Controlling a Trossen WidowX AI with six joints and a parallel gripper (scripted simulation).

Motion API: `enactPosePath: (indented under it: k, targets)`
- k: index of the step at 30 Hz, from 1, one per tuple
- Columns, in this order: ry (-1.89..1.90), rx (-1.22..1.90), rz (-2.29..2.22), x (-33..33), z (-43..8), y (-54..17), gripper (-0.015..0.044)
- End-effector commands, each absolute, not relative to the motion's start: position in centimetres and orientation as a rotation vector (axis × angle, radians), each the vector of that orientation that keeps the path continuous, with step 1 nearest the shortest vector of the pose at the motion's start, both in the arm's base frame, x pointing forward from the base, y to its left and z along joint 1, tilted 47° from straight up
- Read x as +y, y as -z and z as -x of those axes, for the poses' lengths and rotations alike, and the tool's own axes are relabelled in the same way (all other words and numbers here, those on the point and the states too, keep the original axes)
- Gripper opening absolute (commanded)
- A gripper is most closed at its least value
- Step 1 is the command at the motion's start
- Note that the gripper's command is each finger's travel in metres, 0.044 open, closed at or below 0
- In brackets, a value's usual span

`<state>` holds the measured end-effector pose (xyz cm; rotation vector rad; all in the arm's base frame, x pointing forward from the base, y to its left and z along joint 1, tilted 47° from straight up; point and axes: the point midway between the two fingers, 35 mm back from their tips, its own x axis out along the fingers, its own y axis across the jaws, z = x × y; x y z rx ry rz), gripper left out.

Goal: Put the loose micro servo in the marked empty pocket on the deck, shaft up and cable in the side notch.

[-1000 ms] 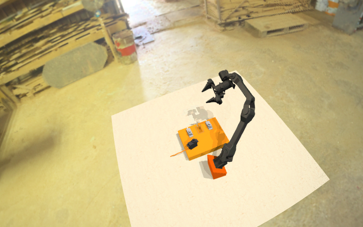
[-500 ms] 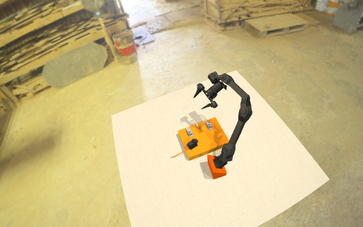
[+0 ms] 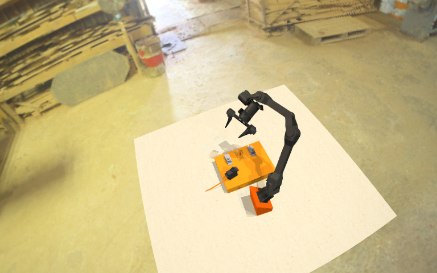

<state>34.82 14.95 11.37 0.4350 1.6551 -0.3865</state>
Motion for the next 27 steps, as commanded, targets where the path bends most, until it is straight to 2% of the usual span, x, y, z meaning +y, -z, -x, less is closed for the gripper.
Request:
enactPosePath:
  k: [1,27]
  targets:
    - [0.307,1.69,-0.27,15.6,-33.7,-9.8,0.044]
    - [-0.169,1.798,0.581,17.3,-27.7,-3.8,0.044]
